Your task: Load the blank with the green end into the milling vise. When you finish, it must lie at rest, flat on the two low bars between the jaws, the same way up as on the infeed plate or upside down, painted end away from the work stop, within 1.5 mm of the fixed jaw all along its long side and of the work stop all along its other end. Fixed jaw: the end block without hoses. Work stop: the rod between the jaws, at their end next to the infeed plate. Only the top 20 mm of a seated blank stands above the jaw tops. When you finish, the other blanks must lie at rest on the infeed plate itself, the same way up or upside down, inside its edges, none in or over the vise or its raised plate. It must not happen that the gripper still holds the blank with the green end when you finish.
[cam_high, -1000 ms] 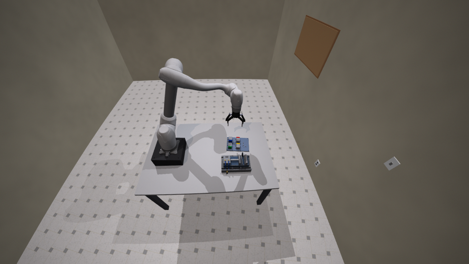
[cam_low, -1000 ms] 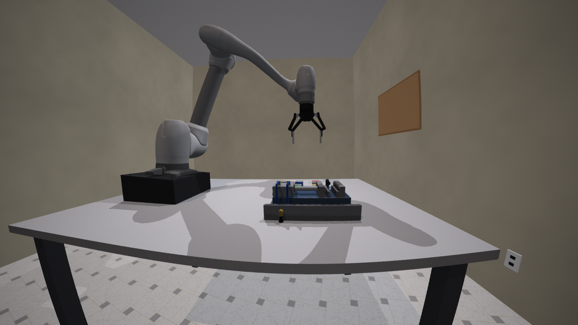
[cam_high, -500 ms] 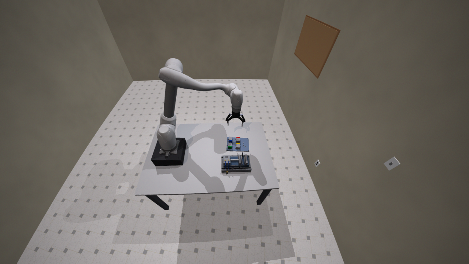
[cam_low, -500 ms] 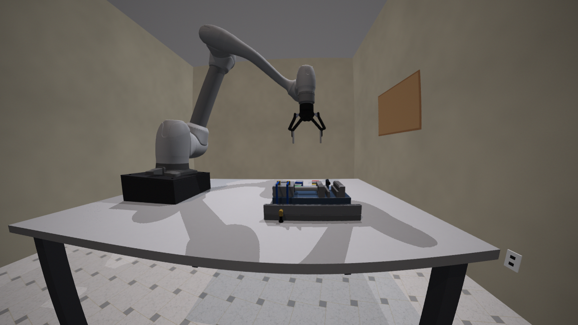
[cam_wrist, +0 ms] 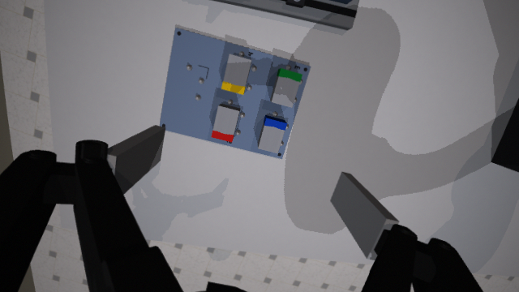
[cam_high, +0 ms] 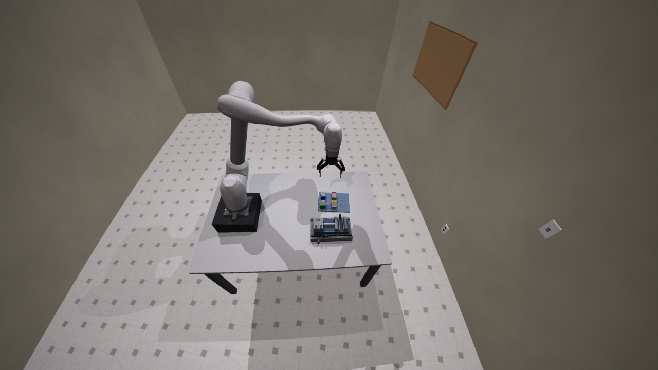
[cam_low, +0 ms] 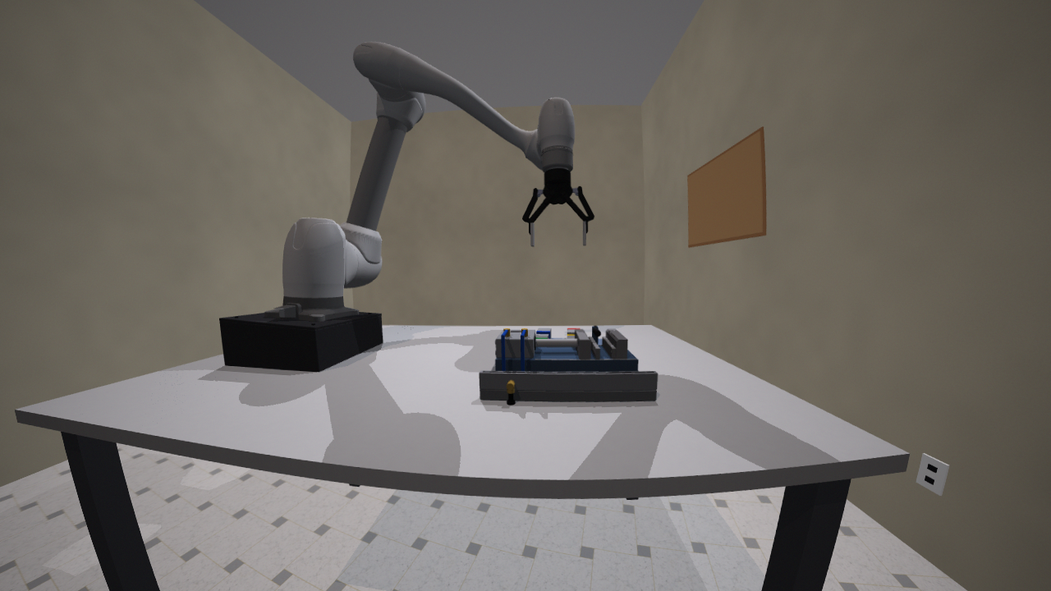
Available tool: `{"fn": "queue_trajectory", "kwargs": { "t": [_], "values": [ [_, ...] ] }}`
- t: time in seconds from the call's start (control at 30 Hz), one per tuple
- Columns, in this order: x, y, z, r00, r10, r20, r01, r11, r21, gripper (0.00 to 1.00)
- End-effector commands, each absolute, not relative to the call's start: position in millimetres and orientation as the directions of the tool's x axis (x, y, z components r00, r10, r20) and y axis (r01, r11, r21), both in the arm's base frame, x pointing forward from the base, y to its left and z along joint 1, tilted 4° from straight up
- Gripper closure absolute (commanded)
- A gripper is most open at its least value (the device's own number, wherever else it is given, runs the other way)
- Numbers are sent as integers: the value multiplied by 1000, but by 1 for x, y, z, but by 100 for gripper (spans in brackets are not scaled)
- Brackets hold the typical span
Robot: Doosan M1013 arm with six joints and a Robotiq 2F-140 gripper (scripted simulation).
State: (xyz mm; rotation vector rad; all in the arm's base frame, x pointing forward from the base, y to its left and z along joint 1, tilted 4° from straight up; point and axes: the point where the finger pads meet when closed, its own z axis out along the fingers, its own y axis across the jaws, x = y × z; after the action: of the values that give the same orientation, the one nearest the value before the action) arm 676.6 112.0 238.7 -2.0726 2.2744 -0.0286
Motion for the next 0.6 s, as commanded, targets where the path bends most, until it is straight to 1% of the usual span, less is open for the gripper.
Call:
{"fn": "queue_trajectory", "kwargs": {
  "t": [0.0,0.57],
  "values": [
    [676,110,240,-92,-995,-35,-994,94,-57,0],
    [674,78,270,-92,-995,-35,-994,94,-57,0]
  ]
}}
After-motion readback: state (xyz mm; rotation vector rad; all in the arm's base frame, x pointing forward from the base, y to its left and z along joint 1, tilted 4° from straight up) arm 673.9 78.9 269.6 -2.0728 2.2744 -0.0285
